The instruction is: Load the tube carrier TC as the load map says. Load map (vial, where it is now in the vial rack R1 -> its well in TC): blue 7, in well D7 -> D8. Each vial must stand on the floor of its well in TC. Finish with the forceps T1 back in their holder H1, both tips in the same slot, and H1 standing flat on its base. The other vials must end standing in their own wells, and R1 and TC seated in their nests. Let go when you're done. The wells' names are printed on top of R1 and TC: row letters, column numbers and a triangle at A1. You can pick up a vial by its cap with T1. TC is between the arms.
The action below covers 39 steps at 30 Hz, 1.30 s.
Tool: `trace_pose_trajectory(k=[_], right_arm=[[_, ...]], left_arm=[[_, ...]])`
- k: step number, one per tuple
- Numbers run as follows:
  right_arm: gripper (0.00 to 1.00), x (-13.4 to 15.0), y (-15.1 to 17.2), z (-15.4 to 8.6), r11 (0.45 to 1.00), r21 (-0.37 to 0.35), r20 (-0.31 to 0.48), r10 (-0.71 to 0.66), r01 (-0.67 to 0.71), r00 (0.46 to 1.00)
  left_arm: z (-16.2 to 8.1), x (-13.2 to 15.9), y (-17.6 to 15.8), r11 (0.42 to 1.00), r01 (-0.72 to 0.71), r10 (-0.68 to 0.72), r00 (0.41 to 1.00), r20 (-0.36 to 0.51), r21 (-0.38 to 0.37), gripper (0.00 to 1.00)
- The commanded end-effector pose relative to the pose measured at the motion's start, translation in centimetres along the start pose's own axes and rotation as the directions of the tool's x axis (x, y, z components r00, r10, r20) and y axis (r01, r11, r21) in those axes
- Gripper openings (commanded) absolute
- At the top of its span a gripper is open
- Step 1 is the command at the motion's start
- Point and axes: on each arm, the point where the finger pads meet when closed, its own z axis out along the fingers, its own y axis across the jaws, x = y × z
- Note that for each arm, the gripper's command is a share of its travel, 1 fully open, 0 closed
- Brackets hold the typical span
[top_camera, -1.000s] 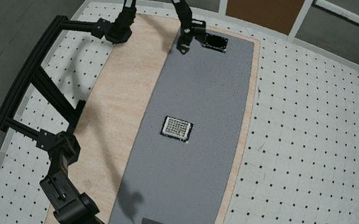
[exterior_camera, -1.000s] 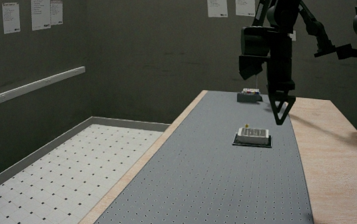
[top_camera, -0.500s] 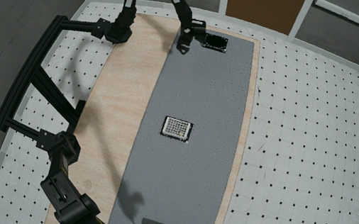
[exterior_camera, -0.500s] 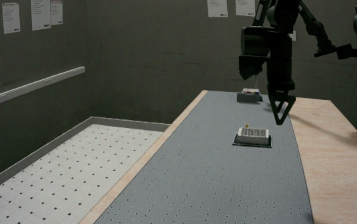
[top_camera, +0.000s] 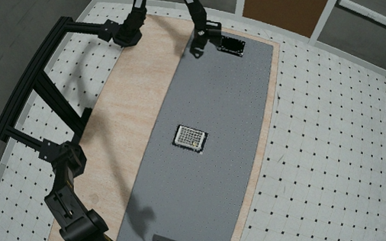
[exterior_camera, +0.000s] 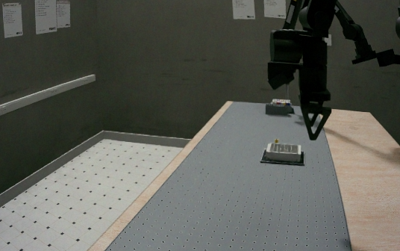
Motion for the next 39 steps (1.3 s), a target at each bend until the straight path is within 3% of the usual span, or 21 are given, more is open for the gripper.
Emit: trace_pose_trajectory(k=[1,39], right_arm=[[0.1,-0.82,-0.49,1.35,1.0,-0.002,0.002,-0.004,0.004,1.0],[0.11,-0.91,-0.73,2.24,1.0,0.005,0.003,-0.005,0.005,1.0]], left_arm=[[-0.22,-0.8,0.08,1.0,-0.008,0.008,1.0,0.016,-0.003,1.0],[-0.22,-0.8,0.08,1.0,-0.008,0.008,1.0,0.016,-0.003,1.0]])
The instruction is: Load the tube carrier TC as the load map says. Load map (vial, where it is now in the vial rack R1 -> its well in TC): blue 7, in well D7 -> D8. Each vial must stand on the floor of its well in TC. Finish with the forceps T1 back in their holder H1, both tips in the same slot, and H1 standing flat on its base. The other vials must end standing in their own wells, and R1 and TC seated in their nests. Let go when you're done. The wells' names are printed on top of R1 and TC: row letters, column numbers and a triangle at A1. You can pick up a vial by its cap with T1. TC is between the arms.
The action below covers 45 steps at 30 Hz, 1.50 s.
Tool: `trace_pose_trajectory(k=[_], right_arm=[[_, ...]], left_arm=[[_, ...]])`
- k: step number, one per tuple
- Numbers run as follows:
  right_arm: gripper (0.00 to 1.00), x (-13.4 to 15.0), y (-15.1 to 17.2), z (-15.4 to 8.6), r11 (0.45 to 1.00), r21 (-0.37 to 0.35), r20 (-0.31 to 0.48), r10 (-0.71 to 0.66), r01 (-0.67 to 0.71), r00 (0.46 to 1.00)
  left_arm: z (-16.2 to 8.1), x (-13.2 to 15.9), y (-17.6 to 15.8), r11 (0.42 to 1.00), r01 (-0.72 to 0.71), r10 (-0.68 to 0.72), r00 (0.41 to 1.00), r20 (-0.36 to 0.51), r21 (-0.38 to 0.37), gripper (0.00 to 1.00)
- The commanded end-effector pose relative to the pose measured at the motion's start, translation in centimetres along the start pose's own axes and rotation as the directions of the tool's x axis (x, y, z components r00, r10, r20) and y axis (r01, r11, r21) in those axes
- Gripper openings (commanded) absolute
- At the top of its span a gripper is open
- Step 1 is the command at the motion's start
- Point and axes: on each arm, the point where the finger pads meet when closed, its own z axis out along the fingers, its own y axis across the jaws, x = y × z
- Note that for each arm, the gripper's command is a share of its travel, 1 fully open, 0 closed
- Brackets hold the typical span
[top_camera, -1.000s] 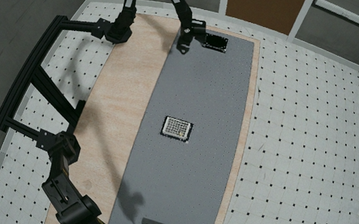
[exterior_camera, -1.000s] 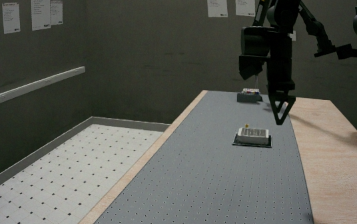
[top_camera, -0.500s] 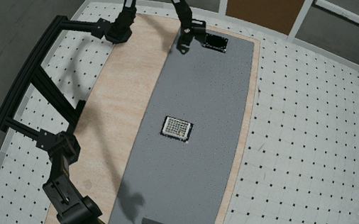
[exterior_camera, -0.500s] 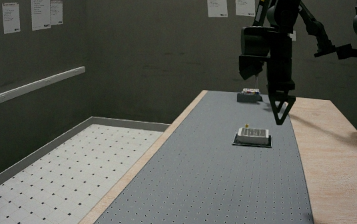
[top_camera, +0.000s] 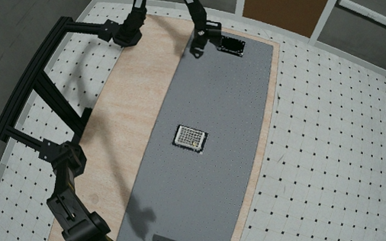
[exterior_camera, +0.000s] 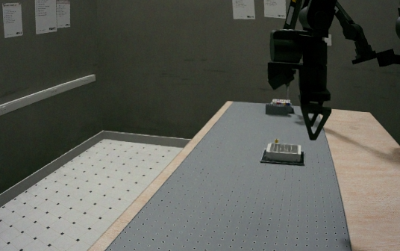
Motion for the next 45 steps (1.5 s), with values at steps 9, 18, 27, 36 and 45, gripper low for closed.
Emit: trace_pose_trajectory(k=[9,18,27,36,45], right_arm=[[0.11,-0.8,-0.5,1.6,1.0,0.001,0.002,-0.004,0.004,1.0],[0.11,-0.9,-0.5,2.0,1.0,-0.005,0.001,-0.004,0.004,1.0],[0.11,-0.9,-0.7,2.5,1.0,0.005,0.003,-0.004,0.004,1.0],[0.11,-0.9,-0.5,2.5,1.0,-0.001,0.003,-0.005,0.005,1.0],[0.11,-0.8,0.1,2.6,1.0,-0.019,-0.001,-0.004,0.004,1.0]], left_arm=[[-0.2,-0.8,0.1,1.0,-0.008,0.008,1.0,0.016,-0.003,1.0],[-0.2,-0.8,0.1,1.0,-0.008,0.008,1.0,0.016,-0.003,1.0],[-0.2,-0.8,0.1,1.0,-0.008,0.008,1.0,0.016,-0.003,1.0],[-0.2,-0.8,0.1,1.0,-0.008,0.008,1.0,0.016,-0.003,1.0],[-0.2,-0.8,0.1,1.0,-0.008,0.008,1.0,0.016,-0.003,1.0]])
